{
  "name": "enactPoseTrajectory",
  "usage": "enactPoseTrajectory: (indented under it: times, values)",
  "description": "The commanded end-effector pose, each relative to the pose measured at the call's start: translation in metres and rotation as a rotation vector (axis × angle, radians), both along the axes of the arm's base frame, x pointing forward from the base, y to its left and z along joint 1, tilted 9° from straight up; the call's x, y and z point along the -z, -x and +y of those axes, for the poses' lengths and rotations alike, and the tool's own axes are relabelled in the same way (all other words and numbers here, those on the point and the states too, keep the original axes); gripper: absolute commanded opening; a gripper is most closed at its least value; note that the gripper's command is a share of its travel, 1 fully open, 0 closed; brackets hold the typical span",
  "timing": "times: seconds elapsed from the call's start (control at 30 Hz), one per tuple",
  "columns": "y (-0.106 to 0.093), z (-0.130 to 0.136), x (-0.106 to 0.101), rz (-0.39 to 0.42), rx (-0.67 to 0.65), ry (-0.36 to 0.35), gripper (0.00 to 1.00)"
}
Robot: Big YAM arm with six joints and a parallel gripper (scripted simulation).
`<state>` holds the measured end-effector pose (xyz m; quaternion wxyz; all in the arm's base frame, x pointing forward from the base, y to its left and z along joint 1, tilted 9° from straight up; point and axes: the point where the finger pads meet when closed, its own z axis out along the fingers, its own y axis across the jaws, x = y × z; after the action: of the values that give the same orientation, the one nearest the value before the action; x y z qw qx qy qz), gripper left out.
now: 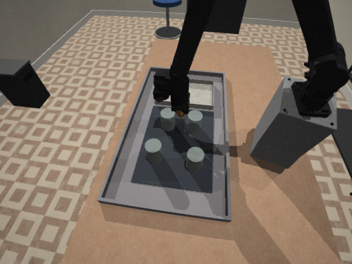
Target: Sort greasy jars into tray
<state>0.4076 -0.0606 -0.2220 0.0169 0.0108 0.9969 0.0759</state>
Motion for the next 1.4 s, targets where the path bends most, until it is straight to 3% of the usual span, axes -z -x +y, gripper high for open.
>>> enactPoseTrajectory:
  times: [0.0, 1.17, 1.37]
  values:
    - [-0.009, 0.001, -0.003, -0.011, 0.004, 0.000, 0.00]
    - [-0.009, 0.001, -0.003, -0.011, 0.004, 0.000, 0.00]
    - [-0.007, -0.004, -0.033, -0.011, 0.004, 0.000, 0.00]
